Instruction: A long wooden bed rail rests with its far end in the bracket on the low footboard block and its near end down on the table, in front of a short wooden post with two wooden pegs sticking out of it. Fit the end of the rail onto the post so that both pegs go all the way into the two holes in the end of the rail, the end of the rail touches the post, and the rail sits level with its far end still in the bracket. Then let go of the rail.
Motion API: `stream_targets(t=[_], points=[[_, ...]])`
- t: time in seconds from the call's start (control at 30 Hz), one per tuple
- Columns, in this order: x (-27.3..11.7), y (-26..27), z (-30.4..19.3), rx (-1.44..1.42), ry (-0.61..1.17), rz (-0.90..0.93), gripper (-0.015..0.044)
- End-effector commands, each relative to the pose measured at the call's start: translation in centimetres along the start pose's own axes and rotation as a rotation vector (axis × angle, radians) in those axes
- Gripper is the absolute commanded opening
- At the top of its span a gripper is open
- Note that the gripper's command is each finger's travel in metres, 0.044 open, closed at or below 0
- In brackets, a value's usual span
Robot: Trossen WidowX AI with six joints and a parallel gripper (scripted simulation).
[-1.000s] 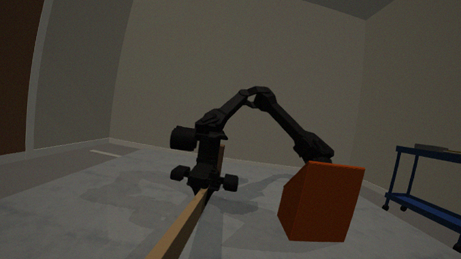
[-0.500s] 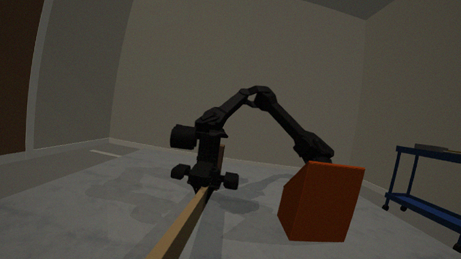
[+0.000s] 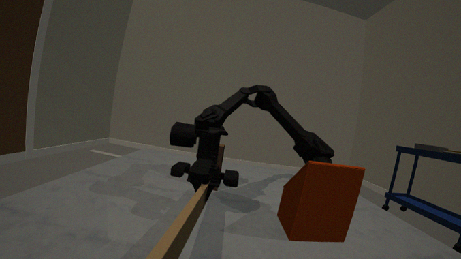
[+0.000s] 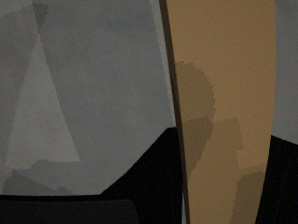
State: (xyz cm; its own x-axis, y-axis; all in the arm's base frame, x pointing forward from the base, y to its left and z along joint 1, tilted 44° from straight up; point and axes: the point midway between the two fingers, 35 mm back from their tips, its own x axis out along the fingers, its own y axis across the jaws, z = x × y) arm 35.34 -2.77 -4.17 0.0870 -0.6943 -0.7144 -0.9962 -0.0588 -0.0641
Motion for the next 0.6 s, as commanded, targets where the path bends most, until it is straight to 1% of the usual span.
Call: stream_targets(t=[0.0, 0.57], points=[[-0.76, -0.41, 0.28, -0.002, -0.014, -0.012, 0.0], [-1.62, -0.46, 0.27, -0.002, -0.014, -0.012, 0.0]])
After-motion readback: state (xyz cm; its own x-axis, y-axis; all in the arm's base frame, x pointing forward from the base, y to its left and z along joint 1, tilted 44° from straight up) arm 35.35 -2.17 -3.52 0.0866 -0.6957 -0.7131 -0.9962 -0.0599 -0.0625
